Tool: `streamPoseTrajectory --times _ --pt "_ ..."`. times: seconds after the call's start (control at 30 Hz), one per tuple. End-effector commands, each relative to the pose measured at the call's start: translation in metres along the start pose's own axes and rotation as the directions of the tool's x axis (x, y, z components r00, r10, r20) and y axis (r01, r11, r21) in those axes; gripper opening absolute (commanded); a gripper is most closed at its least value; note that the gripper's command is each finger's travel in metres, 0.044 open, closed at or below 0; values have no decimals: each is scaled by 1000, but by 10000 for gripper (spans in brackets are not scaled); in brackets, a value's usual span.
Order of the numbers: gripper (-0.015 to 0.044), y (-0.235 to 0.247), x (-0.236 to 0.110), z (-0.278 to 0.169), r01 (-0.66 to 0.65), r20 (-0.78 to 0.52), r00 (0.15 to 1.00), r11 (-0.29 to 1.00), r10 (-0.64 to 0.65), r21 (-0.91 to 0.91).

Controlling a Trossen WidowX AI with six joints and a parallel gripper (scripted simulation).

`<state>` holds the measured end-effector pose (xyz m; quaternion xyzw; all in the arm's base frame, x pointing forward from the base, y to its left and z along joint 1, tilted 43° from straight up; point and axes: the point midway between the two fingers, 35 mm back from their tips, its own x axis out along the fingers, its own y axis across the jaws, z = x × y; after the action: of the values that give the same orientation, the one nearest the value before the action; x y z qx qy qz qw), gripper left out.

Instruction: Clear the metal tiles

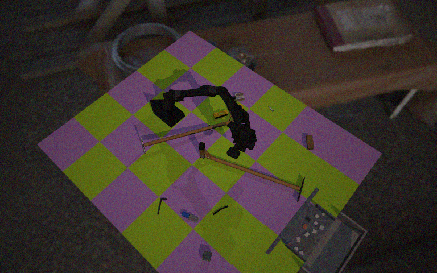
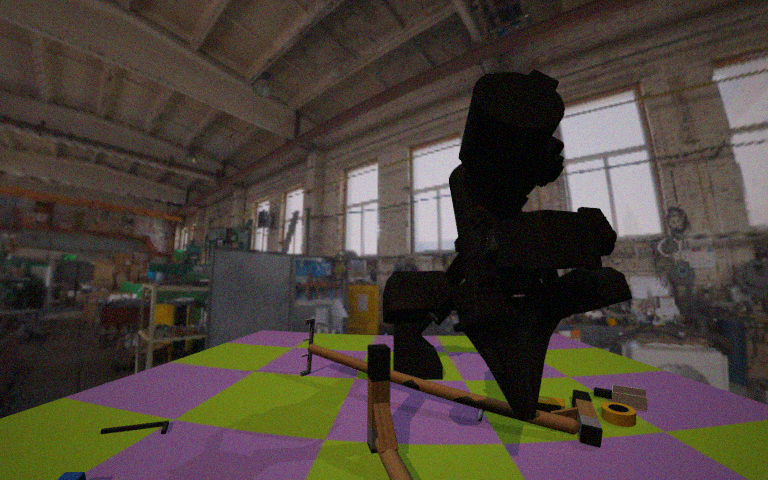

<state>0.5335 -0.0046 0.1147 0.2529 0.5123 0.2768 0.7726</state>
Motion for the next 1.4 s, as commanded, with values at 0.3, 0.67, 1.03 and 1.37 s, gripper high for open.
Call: streamPoseTrajectory --times 0.3,0.67,1.03,1.37 --pt "0 15 -27 -18 16 -80 997 999 -12 48" --pt "0 13 -5 -20 17 -82 997 999 -14 40" --pt "0 12 20 -24 17 -84 996 999 -14 31" --pt "0 11 41 -29 16 -85 996 1000 -14 24"
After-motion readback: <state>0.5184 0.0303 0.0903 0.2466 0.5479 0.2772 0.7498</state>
